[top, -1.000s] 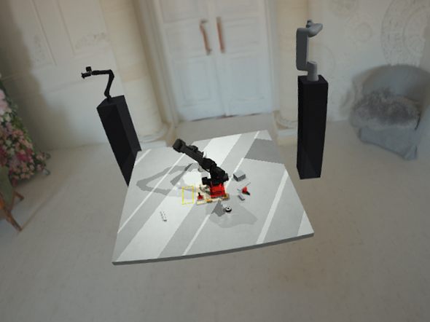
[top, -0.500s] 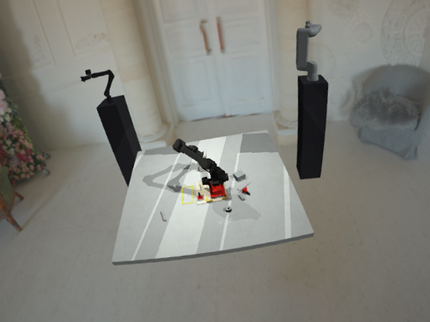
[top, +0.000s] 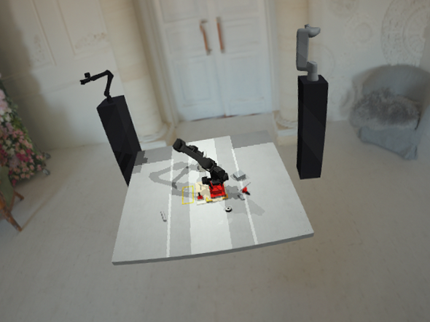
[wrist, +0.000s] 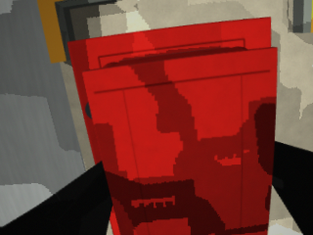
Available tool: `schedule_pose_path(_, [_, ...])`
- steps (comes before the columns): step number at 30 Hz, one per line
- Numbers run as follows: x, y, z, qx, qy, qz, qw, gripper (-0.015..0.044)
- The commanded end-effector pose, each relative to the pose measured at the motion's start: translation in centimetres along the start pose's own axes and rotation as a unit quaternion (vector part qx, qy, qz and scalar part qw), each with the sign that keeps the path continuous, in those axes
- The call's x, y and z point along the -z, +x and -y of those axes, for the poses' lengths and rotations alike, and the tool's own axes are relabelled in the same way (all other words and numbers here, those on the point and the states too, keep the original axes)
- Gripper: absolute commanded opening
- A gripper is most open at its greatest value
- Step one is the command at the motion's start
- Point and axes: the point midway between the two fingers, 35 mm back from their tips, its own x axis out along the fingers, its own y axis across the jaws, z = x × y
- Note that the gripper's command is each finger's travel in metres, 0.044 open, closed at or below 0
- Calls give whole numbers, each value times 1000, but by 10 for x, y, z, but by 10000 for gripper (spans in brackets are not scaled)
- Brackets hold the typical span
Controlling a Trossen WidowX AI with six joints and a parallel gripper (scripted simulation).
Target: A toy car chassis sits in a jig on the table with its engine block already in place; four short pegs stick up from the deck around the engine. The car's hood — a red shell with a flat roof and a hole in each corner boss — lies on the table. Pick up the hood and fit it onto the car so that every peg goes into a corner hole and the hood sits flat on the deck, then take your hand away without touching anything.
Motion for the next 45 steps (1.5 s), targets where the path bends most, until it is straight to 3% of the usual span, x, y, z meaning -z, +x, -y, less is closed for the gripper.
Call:
schedule_pose_path(1, [0,-1,0,-1,3,-1,1000,0])
schedule_pose_path(45, [1,13,1,-1,1,1,1000,0])
